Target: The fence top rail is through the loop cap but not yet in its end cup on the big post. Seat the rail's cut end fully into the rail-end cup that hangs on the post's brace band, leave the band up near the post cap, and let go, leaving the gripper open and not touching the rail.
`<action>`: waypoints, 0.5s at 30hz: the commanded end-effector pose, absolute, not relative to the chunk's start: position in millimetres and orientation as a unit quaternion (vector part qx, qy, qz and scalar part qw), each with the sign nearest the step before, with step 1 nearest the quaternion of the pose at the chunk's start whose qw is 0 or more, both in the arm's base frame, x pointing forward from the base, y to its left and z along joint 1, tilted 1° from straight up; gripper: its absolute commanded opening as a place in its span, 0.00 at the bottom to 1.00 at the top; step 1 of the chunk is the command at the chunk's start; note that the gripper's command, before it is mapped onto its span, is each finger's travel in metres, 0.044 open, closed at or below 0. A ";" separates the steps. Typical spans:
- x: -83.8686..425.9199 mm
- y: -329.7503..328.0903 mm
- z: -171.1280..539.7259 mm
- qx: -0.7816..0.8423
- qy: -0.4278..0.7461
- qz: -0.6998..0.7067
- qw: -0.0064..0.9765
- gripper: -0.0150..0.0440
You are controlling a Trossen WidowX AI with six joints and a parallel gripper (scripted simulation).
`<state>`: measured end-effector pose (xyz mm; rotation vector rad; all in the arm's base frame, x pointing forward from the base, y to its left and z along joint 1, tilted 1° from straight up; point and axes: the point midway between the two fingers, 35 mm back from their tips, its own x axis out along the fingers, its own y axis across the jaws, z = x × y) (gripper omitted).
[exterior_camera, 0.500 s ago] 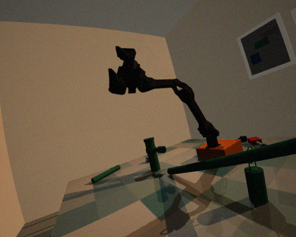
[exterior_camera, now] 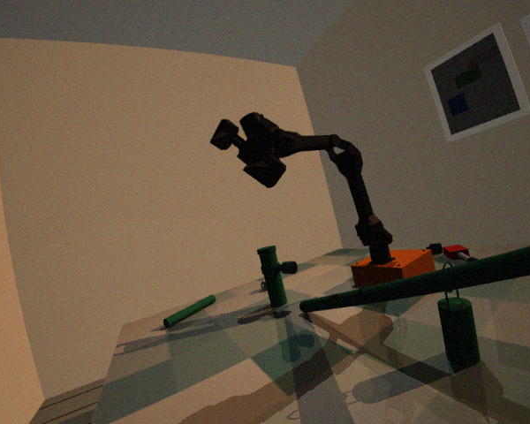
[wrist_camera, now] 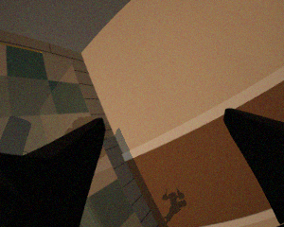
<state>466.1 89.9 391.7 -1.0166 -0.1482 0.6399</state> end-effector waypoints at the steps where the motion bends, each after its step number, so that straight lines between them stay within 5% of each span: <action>1: 440.5 82.4 355.5 -0.382 0.054 0.296 0.874 1.00; 15: 281.6 33.9 211.7 -0.041 0.475 0.061 0.877 1.00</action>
